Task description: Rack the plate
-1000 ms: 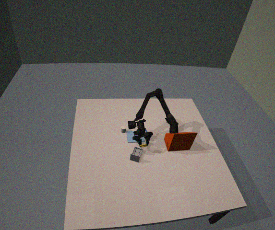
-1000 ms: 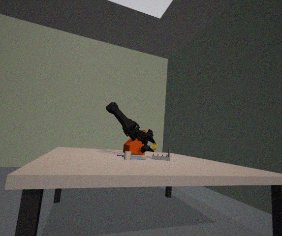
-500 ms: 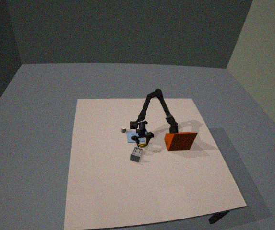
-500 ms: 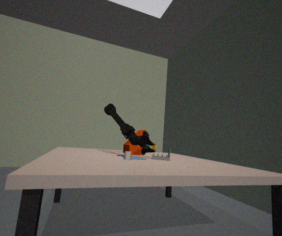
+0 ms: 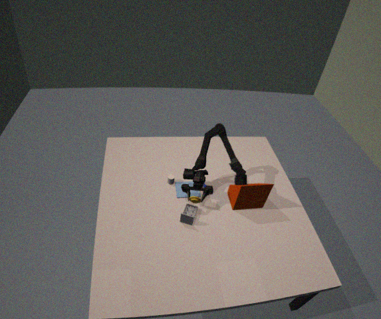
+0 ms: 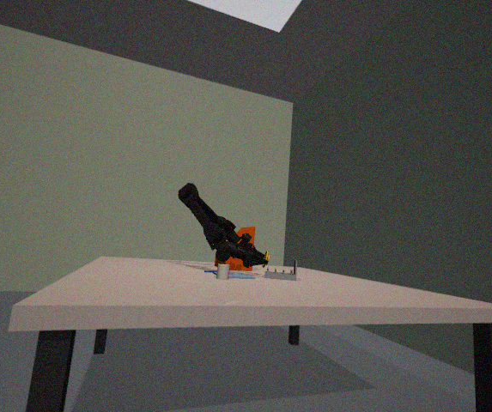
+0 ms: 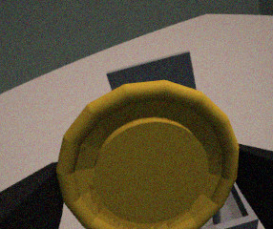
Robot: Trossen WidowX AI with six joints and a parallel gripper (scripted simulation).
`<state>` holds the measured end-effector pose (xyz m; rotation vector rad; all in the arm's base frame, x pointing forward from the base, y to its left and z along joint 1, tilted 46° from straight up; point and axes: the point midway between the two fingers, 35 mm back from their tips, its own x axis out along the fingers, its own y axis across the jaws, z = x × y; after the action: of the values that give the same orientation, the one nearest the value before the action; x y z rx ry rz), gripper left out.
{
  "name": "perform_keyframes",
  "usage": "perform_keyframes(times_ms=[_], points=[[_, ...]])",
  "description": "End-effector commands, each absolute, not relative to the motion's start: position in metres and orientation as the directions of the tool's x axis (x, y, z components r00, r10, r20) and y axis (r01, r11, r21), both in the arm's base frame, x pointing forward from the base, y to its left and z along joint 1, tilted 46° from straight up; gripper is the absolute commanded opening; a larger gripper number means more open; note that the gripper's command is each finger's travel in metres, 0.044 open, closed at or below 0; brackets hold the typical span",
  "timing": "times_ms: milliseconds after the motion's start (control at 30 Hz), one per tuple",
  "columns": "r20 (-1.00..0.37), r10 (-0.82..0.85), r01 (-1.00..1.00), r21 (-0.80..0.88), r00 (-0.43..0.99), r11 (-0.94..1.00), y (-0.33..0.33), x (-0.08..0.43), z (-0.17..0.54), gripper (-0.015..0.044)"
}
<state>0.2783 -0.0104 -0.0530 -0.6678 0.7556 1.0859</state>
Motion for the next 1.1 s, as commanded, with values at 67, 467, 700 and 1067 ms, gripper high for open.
perform_keyframes(times_ms=[67, 467, 700, 1067], points=[[-0.754, 0.557, -0.936, -0.248, 0.348, 0.250, -0.016, 0.277, -0.048, 0.0000], [-0.730, 0.567, -0.924, -0.313, 0.381, 0.218, -0.019, 0.277, -0.046, 0.0000], [-0.735, 0.562, -0.925, -0.307, 0.379, 0.223, -0.010, 0.285, -0.055, 0.0000], [-0.734, 0.563, -0.925, -0.309, 0.380, 0.221, -0.002, 0.291, -0.063, 0.0000]])
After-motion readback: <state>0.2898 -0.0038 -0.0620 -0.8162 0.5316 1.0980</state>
